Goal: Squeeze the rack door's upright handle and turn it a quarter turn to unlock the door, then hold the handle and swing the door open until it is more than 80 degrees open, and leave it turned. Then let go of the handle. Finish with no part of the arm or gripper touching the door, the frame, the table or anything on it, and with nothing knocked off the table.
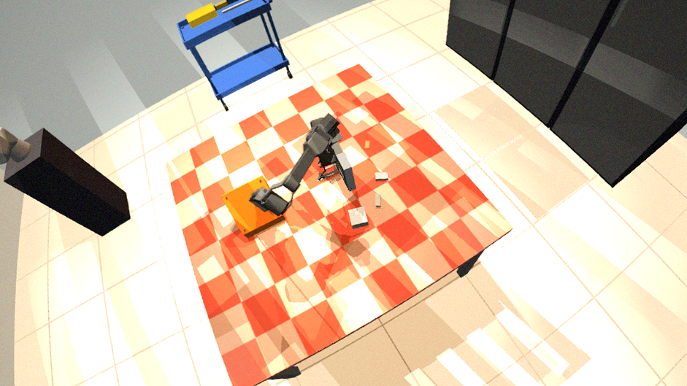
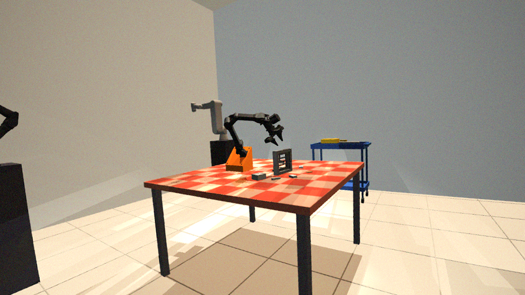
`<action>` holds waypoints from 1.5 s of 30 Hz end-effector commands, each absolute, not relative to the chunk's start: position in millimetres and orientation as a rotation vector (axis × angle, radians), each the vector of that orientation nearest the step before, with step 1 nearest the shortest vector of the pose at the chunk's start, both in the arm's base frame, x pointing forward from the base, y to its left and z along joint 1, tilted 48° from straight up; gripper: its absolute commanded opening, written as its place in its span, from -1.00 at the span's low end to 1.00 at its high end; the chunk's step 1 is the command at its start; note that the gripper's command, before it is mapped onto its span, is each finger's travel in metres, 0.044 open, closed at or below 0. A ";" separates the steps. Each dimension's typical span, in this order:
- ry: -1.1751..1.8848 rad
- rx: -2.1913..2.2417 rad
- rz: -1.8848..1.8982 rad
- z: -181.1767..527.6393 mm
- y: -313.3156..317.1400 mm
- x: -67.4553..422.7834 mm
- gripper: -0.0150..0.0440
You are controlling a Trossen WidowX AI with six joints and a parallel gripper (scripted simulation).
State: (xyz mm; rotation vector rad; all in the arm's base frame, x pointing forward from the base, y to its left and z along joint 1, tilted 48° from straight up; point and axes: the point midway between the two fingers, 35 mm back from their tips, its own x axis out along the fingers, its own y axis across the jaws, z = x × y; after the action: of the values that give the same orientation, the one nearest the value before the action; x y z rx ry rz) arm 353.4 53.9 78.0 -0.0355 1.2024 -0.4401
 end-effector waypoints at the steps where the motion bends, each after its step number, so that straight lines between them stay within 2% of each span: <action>1: 1.250 -0.078 -0.489 68.7 54.8 349.7 0.49; 26: 1.475 -0.501 -0.774 21.3 64.8 320.5 0.49; 45: 1.475 -0.504 -0.775 3.4 46.9 320.5 0.49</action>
State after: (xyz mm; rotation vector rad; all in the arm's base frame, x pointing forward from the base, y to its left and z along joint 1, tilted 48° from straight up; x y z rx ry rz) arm 321.9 52.5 7.0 -0.4948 1.4703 -0.7723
